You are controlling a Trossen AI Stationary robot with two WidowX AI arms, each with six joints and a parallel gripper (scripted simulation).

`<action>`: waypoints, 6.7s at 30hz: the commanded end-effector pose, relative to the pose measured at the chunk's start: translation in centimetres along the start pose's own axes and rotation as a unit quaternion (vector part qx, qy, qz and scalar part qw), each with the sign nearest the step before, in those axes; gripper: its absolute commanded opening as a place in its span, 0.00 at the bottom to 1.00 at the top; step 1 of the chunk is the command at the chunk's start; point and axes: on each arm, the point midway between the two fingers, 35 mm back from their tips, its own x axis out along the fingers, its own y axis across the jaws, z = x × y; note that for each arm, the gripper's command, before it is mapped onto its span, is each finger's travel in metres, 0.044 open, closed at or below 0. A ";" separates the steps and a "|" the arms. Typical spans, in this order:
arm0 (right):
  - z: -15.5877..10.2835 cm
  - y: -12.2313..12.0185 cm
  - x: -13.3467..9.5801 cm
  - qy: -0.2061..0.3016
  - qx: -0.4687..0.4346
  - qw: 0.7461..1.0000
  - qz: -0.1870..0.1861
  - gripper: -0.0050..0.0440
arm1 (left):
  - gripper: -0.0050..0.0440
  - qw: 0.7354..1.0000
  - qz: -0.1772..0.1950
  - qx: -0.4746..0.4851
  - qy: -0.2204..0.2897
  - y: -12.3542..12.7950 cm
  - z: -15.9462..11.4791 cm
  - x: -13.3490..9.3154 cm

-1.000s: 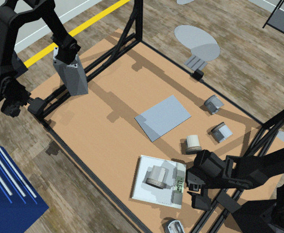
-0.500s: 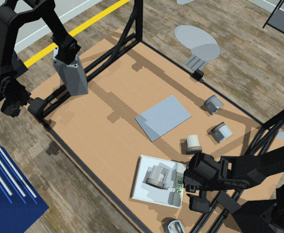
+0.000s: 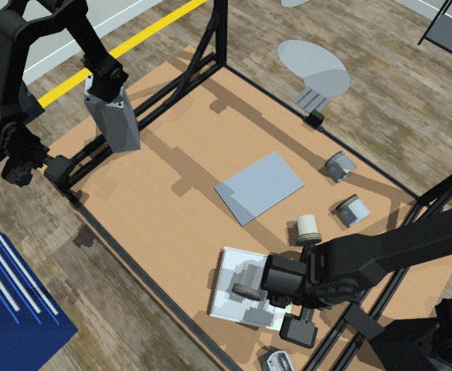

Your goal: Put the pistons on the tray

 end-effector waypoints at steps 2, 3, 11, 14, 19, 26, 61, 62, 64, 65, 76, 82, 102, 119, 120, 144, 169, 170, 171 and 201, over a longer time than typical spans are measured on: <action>0.0 0.0 0.0 0.000 0.000 1.000 0.001 1.00 | 0.87 1.000 -0.004 0.002 0.014 0.2 2.2 0.1; 0.0 0.0 0.0 0.000 0.000 1.000 0.001 1.00 | 0.87 1.000 -0.004 0.002 0.014 0.2 2.7 0.1; 0.0 0.0 0.0 0.000 0.000 1.000 0.001 1.00 | 0.87 1.000 -0.004 0.002 0.014 0.4 5.7 0.1; 0.0 0.0 0.0 0.000 0.000 1.000 0.001 1.00 | 0.87 1.000 -0.004 0.002 0.014 0.5 7.2 0.2; 0.0 0.0 0.0 0.000 0.000 1.000 0.001 1.00 | 0.87 1.000 -0.004 0.002 0.014 0.7 9.7 0.3; 0.0 0.0 0.0 0.000 0.000 1.000 0.001 1.00 | 0.87 1.000 -0.004 0.002 0.014 0.8 11.6 0.3; 0.0 0.0 0.0 0.000 0.000 1.000 0.001 1.00 | 0.87 0.916 -0.014 -0.394 0.079 0.8 11.6 0.3; 0.0 0.0 0.0 0.000 0.000 1.000 0.001 1.00 | 0.87 0.910 -0.014 -0.406 0.081 0.8 11.6 0.3; 0.0 0.0 0.0 0.000 0.000 1.000 0.001 1.00 | 0.87 0.899 -0.014 -0.430 0.085 0.8 11.6 0.3; 0.0 0.0 0.0 0.000 0.000 1.000 0.001 1.00 | 0.87 0.893 -0.015 -0.442 0.087 0.8 11.6 0.3; 0.0 0.0 0.0 0.000 0.000 1.000 0.001 1.00 | 0.87 0.825 -0.017 -0.555 0.105 0.8 11.6 0.3; 0.0 0.0 0.0 0.000 0.000 1.000 0.001 1.00 | 0.87 0.786 -0.018 -0.608 0.114 0.8 11.6 0.3; 0.0 0.0 0.0 0.000 0.000 1.000 0.001 1.00 | 0.87 0.695 -0.020 -0.707 0.129 0.8 11.5 1.6; 0.0 0.0 0.0 0.000 0.000 1.000 0.001 1.00 | 0.87 0.692 -0.018 -0.709 0.134 0.6 11.2 3.4; 0.0 0.0 0.0 0.000 0.000 1.000 0.001 1.00 | 0.87 0.692 -0.018 -0.709 0.134 0.6 11.1 3.6; 0.0 0.0 0.0 0.000 0.000 1.000 0.001 1.00 | 0.87 0.692 -0.018 -0.709 0.134 -0.2 10.6 7.0; 0.0 0.0 0.0 0.000 0.000 1.000 0.001 1.00 | 0.43 0.691 -0.016 -0.710 0.135 -0.6 10.2 9.0; 0.0 0.0 0.0 0.000 0.000 1.000 0.001 1.00 | 0.43 0.691 -0.016 -0.710 0.135 -0.6 10.2 9.0; 0.0 0.0 0.0 0.000 0.000 1.000 0.001 1.00 | 0.43 0.691 -0.016 -0.710 0.135 -0.6 10.2 9.0; 0.0 0.0 0.0 0.000 0.000 1.000 0.001 1.00 | 0.43 0.691 -0.016 -0.710 0.135 -0.6 10.2 7.2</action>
